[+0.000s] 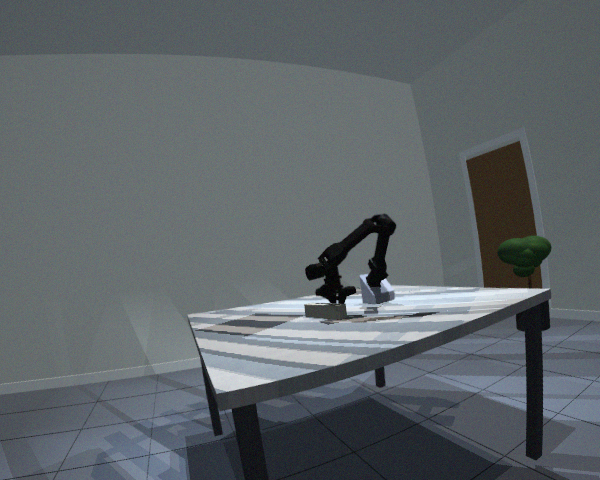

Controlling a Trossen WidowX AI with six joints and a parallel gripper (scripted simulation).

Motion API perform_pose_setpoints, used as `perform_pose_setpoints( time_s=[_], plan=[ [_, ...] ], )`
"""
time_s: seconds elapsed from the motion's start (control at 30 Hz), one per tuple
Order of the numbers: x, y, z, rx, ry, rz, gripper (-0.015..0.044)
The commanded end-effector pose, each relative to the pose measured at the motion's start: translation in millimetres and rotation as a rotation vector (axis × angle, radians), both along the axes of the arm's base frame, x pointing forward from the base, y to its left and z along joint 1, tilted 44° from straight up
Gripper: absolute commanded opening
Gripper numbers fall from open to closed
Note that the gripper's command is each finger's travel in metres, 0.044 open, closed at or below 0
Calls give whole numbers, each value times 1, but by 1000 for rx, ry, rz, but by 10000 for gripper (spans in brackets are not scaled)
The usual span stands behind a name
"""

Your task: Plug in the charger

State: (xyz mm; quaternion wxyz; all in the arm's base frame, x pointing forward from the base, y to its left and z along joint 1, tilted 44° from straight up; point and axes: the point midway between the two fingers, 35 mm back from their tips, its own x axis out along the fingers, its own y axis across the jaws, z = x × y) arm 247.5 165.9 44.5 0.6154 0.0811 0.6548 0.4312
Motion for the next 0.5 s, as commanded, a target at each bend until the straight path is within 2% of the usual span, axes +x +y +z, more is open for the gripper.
perform_pose_setpoints(
  time_s=[0.0,0.47],
  plan=[
    [7,4,2,20,-26,-5,0],
    [0,0,0,0,0,0,0]
  ],
)
